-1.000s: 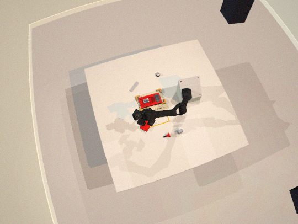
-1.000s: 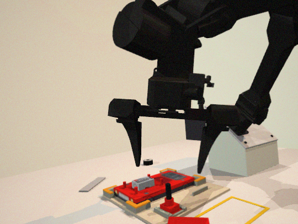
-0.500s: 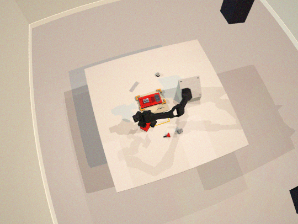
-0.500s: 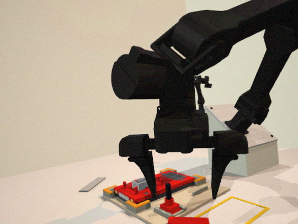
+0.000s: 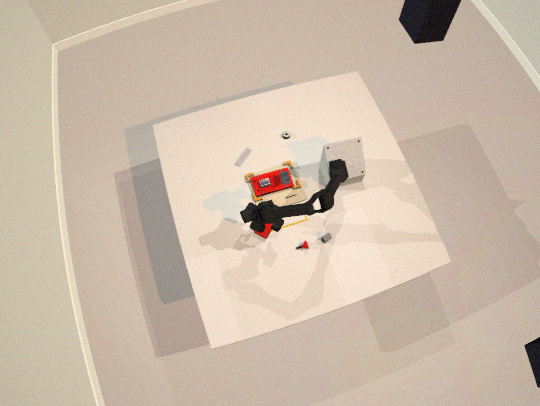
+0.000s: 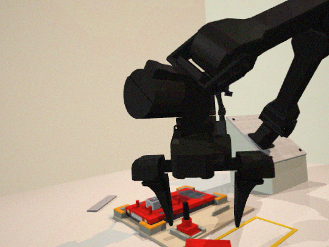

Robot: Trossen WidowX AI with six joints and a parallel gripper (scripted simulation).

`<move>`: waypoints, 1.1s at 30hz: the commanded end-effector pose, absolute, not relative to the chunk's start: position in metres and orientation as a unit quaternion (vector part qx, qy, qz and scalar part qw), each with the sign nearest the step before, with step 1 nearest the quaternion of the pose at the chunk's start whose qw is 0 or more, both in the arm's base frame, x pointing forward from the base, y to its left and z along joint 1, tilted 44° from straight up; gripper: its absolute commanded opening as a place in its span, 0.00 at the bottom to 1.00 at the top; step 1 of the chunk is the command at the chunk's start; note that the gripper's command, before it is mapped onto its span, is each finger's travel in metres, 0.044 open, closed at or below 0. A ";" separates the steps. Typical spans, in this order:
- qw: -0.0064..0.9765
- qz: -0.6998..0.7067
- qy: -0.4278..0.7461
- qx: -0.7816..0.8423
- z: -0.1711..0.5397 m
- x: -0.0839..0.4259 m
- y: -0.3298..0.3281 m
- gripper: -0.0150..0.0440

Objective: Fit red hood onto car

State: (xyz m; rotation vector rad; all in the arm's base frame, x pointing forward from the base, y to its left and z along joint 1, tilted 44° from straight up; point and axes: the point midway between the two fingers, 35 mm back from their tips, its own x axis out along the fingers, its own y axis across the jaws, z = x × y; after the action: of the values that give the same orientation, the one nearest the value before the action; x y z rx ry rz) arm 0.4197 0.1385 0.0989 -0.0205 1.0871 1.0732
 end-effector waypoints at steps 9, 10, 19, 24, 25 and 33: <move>0.721 0.486 0.495 -0.005 0.092 0.419 0.145 1.00; 0.721 0.486 0.495 -0.005 0.091 0.419 0.145 1.00; 0.721 0.486 0.494 -0.005 0.087 0.419 0.149 1.00; 0.721 0.486 0.494 -0.005 0.085 0.419 0.152 1.00; 0.721 0.486 0.494 -0.005 0.084 0.419 0.152 1.00; 0.721 0.486 0.494 -0.005 0.081 0.419 0.156 1.00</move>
State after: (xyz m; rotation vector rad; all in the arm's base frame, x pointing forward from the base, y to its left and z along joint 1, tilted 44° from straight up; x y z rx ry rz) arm 0.4206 0.1547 0.0842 -0.0162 1.0843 1.0770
